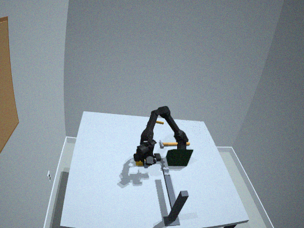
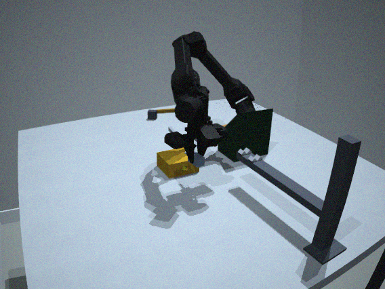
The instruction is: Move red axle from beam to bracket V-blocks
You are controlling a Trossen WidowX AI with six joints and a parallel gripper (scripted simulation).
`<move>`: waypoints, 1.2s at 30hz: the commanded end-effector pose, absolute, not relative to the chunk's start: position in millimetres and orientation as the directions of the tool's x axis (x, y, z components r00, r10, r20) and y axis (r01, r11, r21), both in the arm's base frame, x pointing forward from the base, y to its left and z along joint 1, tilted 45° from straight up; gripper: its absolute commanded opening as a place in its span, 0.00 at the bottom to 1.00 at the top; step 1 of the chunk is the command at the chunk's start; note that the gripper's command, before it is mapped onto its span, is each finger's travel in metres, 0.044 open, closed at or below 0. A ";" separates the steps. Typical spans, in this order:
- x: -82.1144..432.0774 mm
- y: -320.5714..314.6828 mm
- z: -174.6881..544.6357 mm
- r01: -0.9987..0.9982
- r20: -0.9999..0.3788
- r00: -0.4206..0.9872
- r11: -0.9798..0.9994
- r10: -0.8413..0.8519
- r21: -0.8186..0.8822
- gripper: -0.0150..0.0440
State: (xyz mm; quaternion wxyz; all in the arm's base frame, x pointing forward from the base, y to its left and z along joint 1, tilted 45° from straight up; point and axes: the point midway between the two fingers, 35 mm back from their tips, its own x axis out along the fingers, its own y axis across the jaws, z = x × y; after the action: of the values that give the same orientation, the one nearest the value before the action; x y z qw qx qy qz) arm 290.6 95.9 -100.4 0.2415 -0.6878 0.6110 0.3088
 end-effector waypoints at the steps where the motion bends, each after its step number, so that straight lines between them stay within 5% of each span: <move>1: 290.5 89.5 -106.4 -0.990 -0.717 0.056 -0.134 -0.695 0.053 0.25; 36: 292.3 48.2 -146.8 -0.990 -0.714 0.056 -0.134 -0.698 0.053 0.25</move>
State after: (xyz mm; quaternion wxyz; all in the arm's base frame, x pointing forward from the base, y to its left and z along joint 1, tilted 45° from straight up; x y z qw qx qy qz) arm 293.9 54.1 -142.8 0.2414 -0.6875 0.6122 0.3073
